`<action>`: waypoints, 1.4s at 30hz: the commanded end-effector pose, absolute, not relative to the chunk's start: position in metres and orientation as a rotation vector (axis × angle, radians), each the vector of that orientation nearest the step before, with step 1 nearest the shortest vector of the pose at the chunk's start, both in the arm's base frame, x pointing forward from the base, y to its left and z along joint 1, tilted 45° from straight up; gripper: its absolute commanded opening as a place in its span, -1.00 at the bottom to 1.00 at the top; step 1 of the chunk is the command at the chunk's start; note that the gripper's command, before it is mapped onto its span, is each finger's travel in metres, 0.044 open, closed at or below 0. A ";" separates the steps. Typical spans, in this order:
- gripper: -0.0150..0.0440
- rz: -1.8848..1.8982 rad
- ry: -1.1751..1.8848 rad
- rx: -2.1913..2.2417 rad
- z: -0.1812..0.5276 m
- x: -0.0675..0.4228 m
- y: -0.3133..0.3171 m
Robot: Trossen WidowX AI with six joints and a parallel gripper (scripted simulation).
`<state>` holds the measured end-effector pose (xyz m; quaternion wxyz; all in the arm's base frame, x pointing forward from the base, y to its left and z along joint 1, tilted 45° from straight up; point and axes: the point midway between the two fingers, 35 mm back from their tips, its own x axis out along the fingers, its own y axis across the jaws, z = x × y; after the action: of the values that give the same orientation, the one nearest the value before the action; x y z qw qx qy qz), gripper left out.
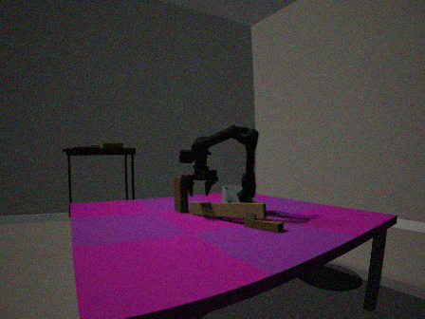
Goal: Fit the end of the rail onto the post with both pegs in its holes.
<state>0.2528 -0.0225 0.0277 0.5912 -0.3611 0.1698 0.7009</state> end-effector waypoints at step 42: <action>1.00 1.734 0.338 -0.916 -0.019 0.253 0.021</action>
<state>0.2554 0.0164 -0.0139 0.5421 -0.3916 0.1407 0.7301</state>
